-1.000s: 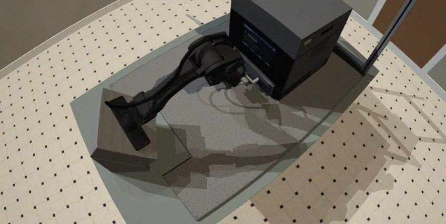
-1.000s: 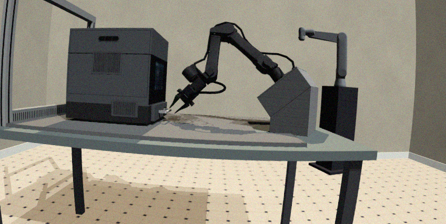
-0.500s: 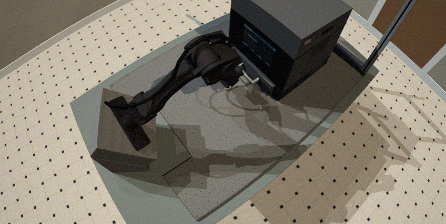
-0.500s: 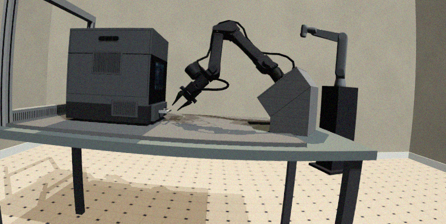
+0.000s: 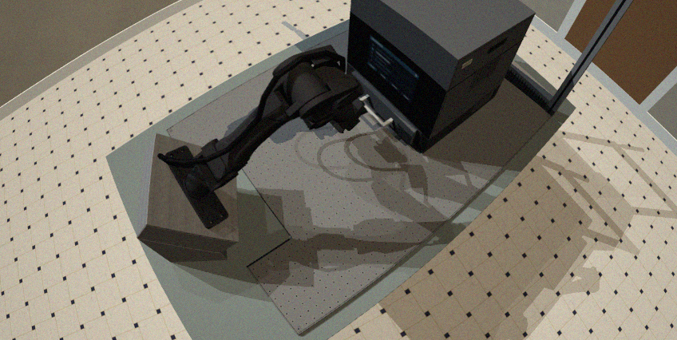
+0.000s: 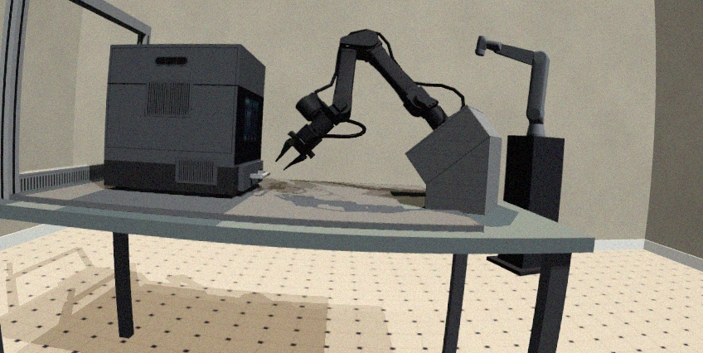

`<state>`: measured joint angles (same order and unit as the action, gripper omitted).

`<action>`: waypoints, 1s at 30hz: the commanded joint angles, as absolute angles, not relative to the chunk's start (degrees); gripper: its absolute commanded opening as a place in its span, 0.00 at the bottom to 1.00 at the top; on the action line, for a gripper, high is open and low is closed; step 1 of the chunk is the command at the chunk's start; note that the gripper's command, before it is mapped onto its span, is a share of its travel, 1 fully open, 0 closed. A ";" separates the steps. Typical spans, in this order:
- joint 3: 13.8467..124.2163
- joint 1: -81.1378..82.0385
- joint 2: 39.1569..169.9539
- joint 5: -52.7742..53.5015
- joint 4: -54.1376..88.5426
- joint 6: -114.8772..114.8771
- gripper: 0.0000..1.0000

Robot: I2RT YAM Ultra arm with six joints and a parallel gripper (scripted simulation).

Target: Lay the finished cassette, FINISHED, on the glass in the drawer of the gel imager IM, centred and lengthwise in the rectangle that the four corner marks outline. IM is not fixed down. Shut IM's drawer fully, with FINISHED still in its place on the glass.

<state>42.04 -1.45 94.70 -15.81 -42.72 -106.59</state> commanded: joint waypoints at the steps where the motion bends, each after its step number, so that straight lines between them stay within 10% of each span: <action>1: 41.20 0.11 92.52 -15.86 -42.29 -105.74 0.35; 30: 41.34 0.54 90.69 -15.96 -42.51 -105.64 0.35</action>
<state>40.53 -0.95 92.60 -16.16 -42.37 -106.48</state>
